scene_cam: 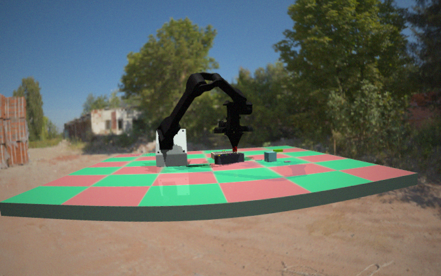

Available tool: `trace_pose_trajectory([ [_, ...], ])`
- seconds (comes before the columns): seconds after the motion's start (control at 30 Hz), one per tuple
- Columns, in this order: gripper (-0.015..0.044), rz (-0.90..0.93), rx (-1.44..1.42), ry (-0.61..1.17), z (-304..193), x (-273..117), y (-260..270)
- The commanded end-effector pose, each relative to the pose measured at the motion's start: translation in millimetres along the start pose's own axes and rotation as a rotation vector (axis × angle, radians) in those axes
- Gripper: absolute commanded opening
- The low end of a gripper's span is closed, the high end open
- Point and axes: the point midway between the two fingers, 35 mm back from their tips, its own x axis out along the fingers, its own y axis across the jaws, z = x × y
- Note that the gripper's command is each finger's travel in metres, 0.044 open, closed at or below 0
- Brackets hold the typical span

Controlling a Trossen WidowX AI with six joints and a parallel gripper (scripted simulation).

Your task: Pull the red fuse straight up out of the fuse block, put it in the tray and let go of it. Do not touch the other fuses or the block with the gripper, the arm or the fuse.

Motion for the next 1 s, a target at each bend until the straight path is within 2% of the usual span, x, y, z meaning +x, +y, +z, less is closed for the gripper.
trace_pose_trajectory([
  [0.0, 0.0000, 0.001, 0.006, -0.005, 0.1, -2.3, -0.1],
  [0.7, 0.0000, 0.001, 0.005, -0.006, 1.0, -26.6, -0.5],
  [0.97, 0.0000, -0.006, 0.004, -0.016, 41.3, -30.9, -20.2],
])
